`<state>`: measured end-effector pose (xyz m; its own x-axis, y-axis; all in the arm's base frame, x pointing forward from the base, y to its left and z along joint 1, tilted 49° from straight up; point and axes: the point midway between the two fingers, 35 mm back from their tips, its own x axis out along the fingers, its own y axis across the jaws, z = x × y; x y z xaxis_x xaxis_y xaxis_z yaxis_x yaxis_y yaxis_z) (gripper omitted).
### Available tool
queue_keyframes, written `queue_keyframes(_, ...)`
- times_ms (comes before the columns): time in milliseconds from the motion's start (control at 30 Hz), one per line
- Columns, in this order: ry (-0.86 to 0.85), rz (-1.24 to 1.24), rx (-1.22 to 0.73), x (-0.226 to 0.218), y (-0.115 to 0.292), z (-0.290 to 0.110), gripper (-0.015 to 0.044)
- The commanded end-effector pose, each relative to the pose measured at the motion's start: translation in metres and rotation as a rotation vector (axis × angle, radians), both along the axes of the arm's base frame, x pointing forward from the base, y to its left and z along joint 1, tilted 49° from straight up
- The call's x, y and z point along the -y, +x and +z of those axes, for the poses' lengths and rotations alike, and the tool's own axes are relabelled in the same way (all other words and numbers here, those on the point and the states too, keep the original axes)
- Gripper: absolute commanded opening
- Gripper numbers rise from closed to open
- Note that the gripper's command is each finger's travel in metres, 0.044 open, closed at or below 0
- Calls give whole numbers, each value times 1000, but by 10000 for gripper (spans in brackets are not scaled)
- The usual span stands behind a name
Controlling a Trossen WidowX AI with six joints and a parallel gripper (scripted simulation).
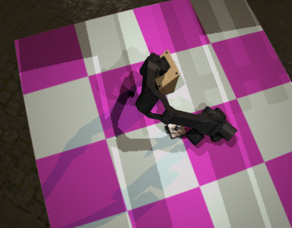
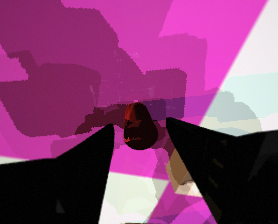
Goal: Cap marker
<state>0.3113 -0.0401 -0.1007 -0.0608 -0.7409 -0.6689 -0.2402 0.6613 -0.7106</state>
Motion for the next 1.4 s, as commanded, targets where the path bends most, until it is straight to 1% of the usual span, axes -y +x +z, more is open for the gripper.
queue_keyframes(0, -7, 4, -10, 6, -2, -7, 246)
queue_keyframes(333, -8, 3, -10, 15, -4, -14, 246)
queue_keyframes(467, -8, 3, -10, 15, -4, -14, 141)
queue_keyframes(767, -8, 3, -10, 15, -4, -14, 81)
queue_keyframes(867, -7, 3, -10, 12, -3, -12, 2)
queue_keyframes(1367, -4, 4, -10, -23, 1, 18, 0)
